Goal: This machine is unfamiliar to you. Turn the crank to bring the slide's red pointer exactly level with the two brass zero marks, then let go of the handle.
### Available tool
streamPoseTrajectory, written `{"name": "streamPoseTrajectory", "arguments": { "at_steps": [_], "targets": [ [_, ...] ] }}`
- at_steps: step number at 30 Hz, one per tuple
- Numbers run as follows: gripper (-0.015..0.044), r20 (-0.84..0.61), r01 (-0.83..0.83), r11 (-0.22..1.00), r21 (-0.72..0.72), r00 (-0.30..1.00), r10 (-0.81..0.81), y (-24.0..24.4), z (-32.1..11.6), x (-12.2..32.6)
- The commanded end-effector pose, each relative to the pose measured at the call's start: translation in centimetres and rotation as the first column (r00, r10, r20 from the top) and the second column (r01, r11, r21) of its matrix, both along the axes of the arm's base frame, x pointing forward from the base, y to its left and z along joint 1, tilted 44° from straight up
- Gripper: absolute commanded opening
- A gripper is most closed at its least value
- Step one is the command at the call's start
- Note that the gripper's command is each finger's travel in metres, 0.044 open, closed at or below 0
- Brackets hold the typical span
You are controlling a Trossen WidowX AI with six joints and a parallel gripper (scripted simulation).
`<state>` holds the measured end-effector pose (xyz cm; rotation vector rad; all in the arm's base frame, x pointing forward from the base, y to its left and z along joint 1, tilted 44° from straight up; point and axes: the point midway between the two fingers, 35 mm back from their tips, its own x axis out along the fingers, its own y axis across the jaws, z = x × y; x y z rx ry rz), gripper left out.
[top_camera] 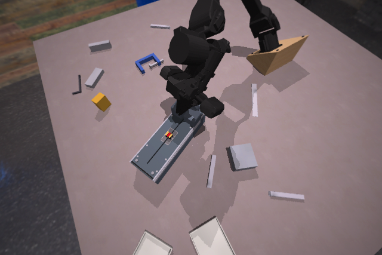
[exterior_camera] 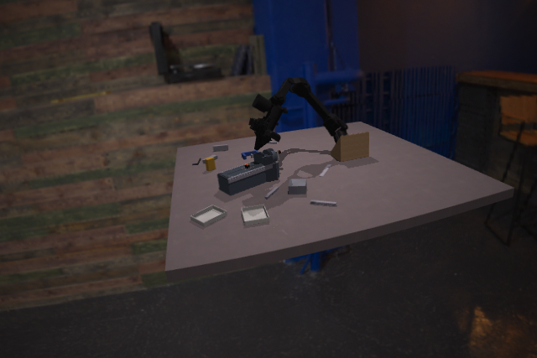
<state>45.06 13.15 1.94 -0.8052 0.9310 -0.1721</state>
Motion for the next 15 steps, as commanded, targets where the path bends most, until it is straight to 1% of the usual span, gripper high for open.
{"name": "streamPoseTrajectory", "arguments": {
  "at_steps": [1,13,14,15],
  "targets": [
    [0.0105,0.0,0.001,1.0,0.0,1.0,-0.001,-0.03,0.0,0.01],
    [0.042,0.0,0.001,1.0,0.0,1.0,-0.001,-0.03,0.0,0.01],
    [0.044,0.0,0.001,1.0,0.0,1.0,-0.001,-0.03,0.0,0.01],
    [0.044,0.0,0.001,1.0,0.0,1.0,-0.001,-0.03,0.0,0.01]
  ]
}}
